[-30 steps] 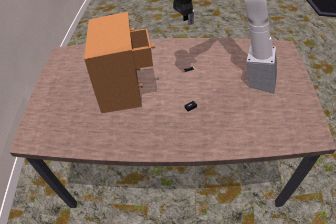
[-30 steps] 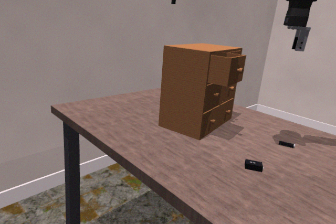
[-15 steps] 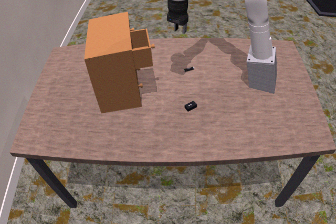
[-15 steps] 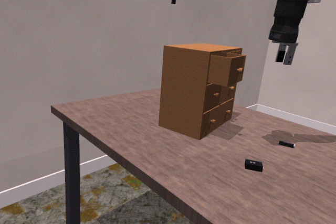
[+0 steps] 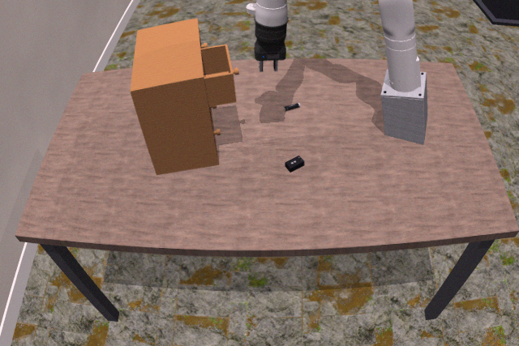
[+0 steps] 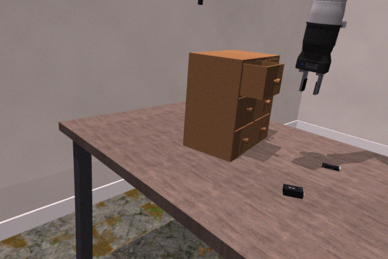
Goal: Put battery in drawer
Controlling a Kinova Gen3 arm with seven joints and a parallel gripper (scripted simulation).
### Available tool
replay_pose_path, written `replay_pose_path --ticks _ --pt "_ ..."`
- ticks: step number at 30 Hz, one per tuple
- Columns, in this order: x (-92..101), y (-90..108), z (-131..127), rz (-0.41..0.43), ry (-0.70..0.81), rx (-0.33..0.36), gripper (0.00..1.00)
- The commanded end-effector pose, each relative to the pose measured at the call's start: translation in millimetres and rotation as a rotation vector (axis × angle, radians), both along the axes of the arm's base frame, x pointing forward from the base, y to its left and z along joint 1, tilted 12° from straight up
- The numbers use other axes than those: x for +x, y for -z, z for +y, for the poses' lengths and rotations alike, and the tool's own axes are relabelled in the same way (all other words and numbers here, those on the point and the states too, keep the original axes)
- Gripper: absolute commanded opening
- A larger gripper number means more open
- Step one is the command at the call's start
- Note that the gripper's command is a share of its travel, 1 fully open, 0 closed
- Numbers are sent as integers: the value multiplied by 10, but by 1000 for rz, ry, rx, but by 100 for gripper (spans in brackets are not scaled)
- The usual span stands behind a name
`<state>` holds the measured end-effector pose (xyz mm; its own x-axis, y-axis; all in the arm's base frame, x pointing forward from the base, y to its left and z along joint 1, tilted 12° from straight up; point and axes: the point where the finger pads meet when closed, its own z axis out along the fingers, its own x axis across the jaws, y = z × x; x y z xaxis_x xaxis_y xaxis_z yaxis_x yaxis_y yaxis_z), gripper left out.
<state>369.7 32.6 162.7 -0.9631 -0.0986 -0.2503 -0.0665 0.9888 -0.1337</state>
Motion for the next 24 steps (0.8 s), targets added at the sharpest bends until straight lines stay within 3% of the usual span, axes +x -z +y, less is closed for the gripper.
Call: replay_pose_path --ticks 1,10,12,24 --pt "-3 214 93 42 -112 -23 67" --pt "140 618 326 89 -573 -140 67" --pt "140 618 326 89 -573 -140 67" --pt "133 1112 681 150 -1146 -275 67"
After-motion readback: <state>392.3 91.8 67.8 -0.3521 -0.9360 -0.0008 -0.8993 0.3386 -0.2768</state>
